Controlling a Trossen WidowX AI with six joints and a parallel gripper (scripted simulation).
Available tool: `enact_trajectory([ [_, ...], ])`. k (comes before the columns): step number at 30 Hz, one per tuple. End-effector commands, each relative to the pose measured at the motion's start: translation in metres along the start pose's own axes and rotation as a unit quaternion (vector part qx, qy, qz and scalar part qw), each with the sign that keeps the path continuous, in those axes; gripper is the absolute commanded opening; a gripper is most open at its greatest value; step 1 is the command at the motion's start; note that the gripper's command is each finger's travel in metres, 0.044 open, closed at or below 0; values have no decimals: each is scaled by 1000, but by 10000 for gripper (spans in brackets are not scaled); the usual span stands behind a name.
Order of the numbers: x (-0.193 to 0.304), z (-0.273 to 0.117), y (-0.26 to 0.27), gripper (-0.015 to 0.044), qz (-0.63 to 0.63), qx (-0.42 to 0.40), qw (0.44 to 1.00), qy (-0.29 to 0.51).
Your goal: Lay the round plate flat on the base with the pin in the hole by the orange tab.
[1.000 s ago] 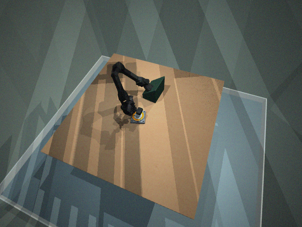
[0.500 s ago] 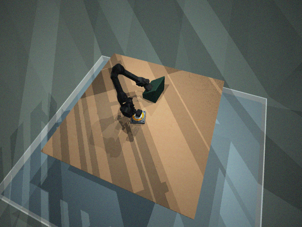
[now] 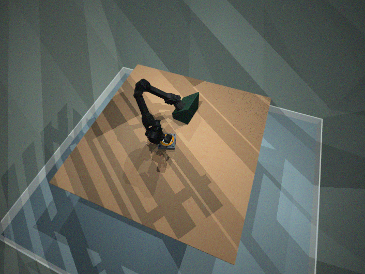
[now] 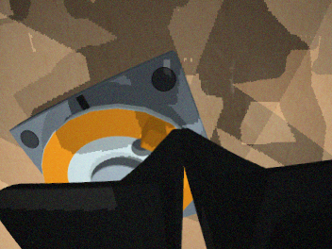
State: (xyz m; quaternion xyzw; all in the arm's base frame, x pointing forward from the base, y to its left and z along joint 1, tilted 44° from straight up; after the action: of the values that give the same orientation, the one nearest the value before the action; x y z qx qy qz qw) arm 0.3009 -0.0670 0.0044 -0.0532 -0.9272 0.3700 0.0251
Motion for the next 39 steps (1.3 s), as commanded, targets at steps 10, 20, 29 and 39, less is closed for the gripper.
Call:
enact_trajectory([
  [10,-9,-3,15,0,0,-3,1000,0],
  [20,-12,-3,24,0,0,-3,1000,0],
  [29,-14,-4,33,0,0,-3,1000,0],
  [39,-13,-4,41,0,0,-3,1000,0],
])
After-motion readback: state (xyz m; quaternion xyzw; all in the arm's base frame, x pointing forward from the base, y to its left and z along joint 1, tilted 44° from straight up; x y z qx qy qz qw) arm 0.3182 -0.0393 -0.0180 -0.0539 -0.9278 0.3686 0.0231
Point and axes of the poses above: the point midway between the two fingers, 35 mm back from their tips, its own z axis out along the fingers, its own y axis across the jaws, x = y × z, the point moved 2 cm from there along -z, back along the fingers, and after that the axes turned 4 degrees about z, right-handed, at the moved point
